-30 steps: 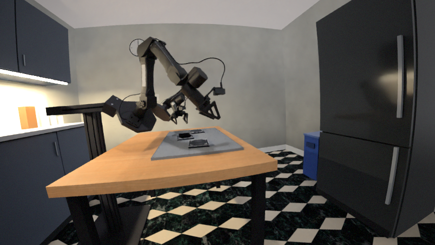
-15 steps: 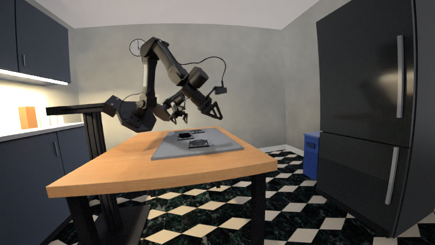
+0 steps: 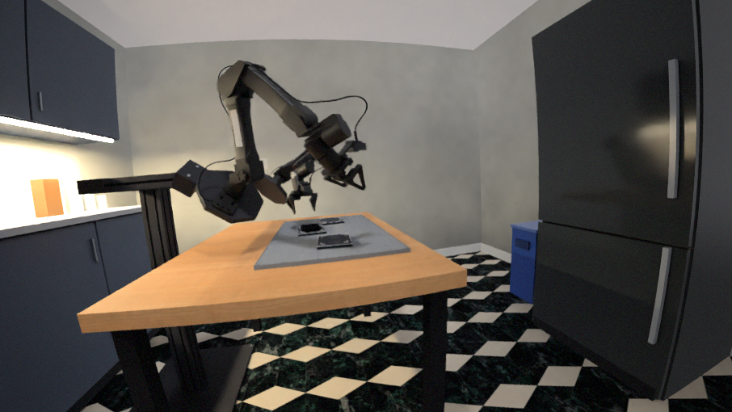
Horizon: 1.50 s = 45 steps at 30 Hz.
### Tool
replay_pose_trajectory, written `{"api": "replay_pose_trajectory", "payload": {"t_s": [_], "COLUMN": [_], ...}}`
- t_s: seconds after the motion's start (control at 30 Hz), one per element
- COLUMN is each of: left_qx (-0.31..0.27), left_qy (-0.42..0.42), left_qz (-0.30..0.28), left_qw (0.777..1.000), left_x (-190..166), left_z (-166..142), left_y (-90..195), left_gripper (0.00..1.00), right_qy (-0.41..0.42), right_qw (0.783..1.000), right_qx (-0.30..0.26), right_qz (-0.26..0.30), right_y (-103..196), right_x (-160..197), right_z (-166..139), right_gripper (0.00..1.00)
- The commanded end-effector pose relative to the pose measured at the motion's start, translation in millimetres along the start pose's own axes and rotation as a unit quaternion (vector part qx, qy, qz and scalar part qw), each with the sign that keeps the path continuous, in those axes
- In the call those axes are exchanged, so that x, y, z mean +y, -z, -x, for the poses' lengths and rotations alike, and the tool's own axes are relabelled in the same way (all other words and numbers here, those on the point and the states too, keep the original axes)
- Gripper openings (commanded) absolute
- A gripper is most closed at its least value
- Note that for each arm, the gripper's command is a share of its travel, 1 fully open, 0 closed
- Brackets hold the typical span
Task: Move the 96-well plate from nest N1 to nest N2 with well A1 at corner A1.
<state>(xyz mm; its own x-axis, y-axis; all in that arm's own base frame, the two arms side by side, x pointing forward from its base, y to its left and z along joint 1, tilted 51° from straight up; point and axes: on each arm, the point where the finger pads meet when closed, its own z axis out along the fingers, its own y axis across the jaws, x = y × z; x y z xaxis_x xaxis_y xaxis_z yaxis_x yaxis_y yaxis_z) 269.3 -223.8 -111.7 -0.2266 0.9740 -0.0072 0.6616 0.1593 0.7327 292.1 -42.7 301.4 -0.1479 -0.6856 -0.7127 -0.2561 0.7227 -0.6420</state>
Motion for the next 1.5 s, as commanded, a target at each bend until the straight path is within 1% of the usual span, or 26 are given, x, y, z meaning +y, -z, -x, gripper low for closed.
{"api": "replay_pose_trajectory", "payload": {"t_s": [0.0,0.17,0.3,0.37,0.47,0.53,0.67,0.73,0.8,0.83,1.03,1.2,1.23,1.47], "left_qx": [0.057,0.097,0.129,0.129,0.158,0.17,0.184,0.187,0.186,0.181,0.178,0.178,0.181,0.179], "left_qy": [-0.044,-0.083,-0.11,-0.11,-0.135,-0.144,-0.155,-0.156,-0.155,-0.148,-0.145,-0.144,-0.148,-0.15], "left_qz": [-0.008,-0.014,-0.018,-0.018,-0.022,-0.023,-0.024,-0.024,-0.023,-0.021,-0.023,-0.021,-0.022,-0.022], "left_qw": [0.997,0.992,0.985,0.985,0.978,0.975,0.97,0.97,0.97,0.972,0.973,0.973,0.972,0.972], "left_x": [2.0,5.5,8.2,8.2,10.5,11.6,13.0,13.3,13.3,13.3,13.7,15.4,13.6,12.4], "left_z": [0.8,3.2,4.9,4.9,4.7,7.6,14.3,17.4,20.1,24.3,26.0,24.2,19.8,18.5], "left_y": [-1.0,-4.5,-7.5,-7.5,-9.8,-12.1,-16.9,-18.9,-20.4,-22.2,-21.8,-32.2,-33.6,-40.8], "left_gripper": [1.0,1.0,1.0,1.0,1.0,1.0,1.0,1.0,1.0,1.0,1.0,1.0,1.0,1.0], "right_qy": [0.062,0.127,0.177,0.177,0.225,0.251,0.289,0.3,0.305,0.305,0.304,0.304,0.304,0.304], "right_qw": [0.993,0.975,0.951,0.951,0.923,0.906,0.878,0.87,0.867,0.869,0.869,0.869,0.869,0.869], "right_qx": [0.012,-0.01,-0.032,-0.032,-0.053,-0.069,-0.098,-0.108,-0.114,-0.119,-0.119,-0.119,-0.119,-0.119], "right_qz": [0.097,0.181,0.251,0.251,0.308,0.334,0.368,0.376,0.378,0.372,0.371,0.371,0.371,0.371], "right_y": [19.2,41.0,63.9,63.9,89.1,103.3,126.1,132.7,135.4,134.1,133.9,133.9,133.9,133.9], "right_x": [52.7,101.3,140.6,140.6,169.6,182.7,200.2,204.5,205.9,204.4,204.1,204.1,204.1,204.1], "right_z": [12.0,20.5,20.9,20.9,18.4,17.7,16.3,16.3,17.2,20.4,20.9,20.9,20.9,20.9], "right_gripper": [1.0,1.0,1.0,1.0,1.0,1.0,1.0,1.0,1.0,1.0,1.0,1.0,1.0,1.0]}}
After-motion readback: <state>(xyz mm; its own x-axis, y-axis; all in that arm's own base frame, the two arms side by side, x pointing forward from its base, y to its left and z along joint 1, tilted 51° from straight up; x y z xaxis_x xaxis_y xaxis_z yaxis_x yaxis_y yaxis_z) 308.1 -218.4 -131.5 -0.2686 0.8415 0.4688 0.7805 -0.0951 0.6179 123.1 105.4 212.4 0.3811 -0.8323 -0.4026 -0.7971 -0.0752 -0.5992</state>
